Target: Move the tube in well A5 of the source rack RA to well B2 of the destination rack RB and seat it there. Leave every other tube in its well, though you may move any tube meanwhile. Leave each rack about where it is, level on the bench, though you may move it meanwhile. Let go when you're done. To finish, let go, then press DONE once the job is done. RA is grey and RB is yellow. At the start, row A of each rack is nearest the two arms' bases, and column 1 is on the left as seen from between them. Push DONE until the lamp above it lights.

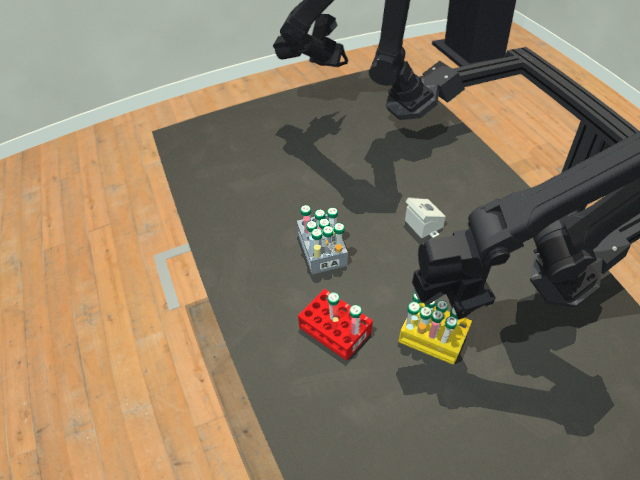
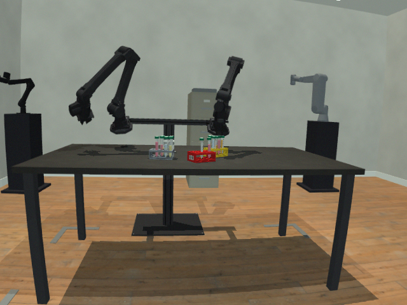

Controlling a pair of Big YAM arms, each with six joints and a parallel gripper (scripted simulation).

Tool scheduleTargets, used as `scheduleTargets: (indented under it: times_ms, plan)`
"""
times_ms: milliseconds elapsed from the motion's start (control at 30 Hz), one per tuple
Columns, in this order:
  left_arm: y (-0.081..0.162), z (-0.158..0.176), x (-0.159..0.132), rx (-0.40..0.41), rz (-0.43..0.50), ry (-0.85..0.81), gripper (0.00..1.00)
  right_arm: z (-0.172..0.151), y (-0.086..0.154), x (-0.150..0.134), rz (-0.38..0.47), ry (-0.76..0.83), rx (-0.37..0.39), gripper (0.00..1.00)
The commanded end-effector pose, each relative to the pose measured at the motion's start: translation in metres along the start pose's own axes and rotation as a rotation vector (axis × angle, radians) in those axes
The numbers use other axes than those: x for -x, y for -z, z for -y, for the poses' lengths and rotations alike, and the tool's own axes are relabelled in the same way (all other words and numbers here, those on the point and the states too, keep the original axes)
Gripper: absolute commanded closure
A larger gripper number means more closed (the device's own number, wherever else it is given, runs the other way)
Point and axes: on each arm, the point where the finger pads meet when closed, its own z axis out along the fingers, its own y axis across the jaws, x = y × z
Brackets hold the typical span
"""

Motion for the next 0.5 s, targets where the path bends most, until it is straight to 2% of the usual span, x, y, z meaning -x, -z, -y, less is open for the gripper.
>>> scheduleTargets:
  times_ms: [0,467]
  plan:
    - [0.022,0.002,0.02,-0.011,0.048,0.012,0.7,-0.007,0.005,0.002,-0.003,-0.01,0.015,0.7]
    - [0.057,0.003,0.026,-0.013,0.052,0.014,0.7,-0.007,0.005,0.002,-0.003,-0.01,0.015,0.7]
